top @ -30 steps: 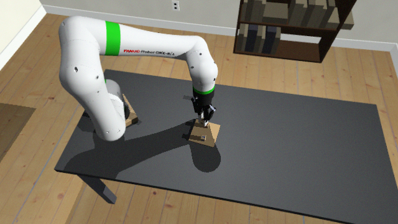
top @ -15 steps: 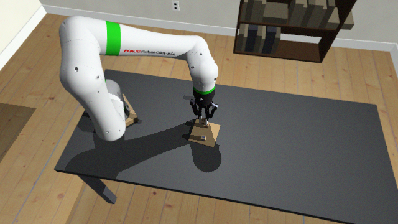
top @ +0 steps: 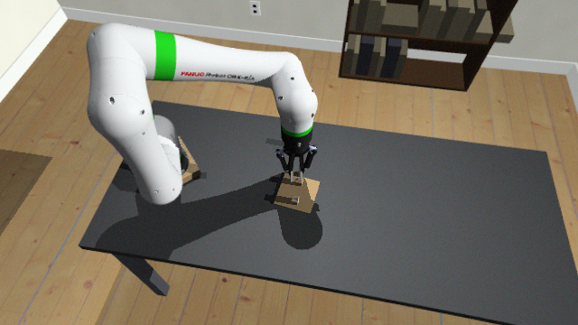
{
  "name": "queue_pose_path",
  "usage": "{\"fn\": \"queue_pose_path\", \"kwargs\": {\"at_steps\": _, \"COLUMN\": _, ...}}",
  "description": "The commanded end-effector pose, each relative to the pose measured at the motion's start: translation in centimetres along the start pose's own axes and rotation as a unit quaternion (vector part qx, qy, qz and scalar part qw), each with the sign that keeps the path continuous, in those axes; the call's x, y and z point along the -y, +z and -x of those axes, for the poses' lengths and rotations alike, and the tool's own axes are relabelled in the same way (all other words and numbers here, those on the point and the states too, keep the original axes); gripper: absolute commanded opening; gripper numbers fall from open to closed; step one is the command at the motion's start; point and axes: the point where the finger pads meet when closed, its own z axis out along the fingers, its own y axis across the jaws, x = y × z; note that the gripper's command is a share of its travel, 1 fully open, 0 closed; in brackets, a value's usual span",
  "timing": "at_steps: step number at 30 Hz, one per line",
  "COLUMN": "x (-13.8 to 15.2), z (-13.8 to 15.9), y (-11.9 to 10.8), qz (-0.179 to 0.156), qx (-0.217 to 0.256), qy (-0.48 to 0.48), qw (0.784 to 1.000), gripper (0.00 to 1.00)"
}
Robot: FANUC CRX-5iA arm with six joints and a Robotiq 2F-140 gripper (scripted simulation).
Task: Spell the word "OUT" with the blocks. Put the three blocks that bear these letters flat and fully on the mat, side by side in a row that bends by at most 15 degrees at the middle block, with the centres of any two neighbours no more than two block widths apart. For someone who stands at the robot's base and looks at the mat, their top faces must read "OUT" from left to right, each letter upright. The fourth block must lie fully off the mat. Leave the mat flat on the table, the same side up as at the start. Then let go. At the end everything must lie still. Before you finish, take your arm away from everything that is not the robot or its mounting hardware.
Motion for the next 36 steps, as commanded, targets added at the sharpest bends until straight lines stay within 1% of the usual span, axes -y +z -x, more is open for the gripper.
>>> {"fn": "queue_pose_path", "kwargs": {"at_steps": 1, "x": 0.07, "z": -0.02, "y": -0.02, "qz": 0.000, "qx": 0.004, "qy": -0.069, "qw": 0.998, "gripper": 0.13}}
{"fn": "queue_pose_path", "kwargs": {"at_steps": 3, "x": 0.07, "z": -0.02, "y": -0.02, "qz": 0.000, "qx": 0.004, "qy": -0.069, "qw": 0.998, "gripper": 0.13}}
{"fn": "queue_pose_path", "kwargs": {"at_steps": 4, "x": 0.10, "z": -0.03, "y": -0.02, "qz": 0.000, "qx": 0.004, "qy": -0.107, "qw": 0.994, "gripper": 0.13}}
{"fn": "queue_pose_path", "kwargs": {"at_steps": 10, "x": 0.16, "z": -0.05, "y": -0.03, "qz": 0.000, "qx": 0.004, "qy": -0.179, "qw": 0.984, "gripper": 0.13}}
{"fn": "queue_pose_path", "kwargs": {"at_steps": 18, "x": 0.25, "z": -0.07, "y": -0.03, "qz": -0.001, "qx": 0.004, "qy": -0.281, "qw": 0.960, "gripper": 0.13}}
{"fn": "queue_pose_path", "kwargs": {"at_steps": 20, "x": 0.25, "z": -0.07, "y": -0.03, "qz": -0.001, "qx": 0.004, "qy": -0.281, "qw": 0.960, "gripper": 0.13}}
{"fn": "queue_pose_path", "kwargs": {"at_steps": 21, "x": 0.28, "z": -0.08, "y": -0.03, "qz": -0.001, "qx": 0.004, "qy": -0.317, "qw": 0.948, "gripper": 0.13}}
{"fn": "queue_pose_path", "kwargs": {"at_steps": 27, "x": 0.34, "z": -0.10, "y": -0.03, "qz": -0.001, "qx": 0.004, "qy": -0.385, "qw": 0.923, "gripper": 0.13}}
{"fn": "queue_pose_path", "kwargs": {"at_steps": 35, "x": 0.43, "z": -0.13, "y": -0.04, "qz": -0.001, "qx": 0.004, "qy": -0.480, "qw": 0.877, "gripper": 0.13}}
{"fn": "queue_pose_path", "kwargs": {"at_steps": 36, "x": 0.43, "z": -0.13, "y": -0.04, "qz": -0.001, "qx": 0.004, "qy": -0.480, "qw": 0.877, "gripper": 0.13}}
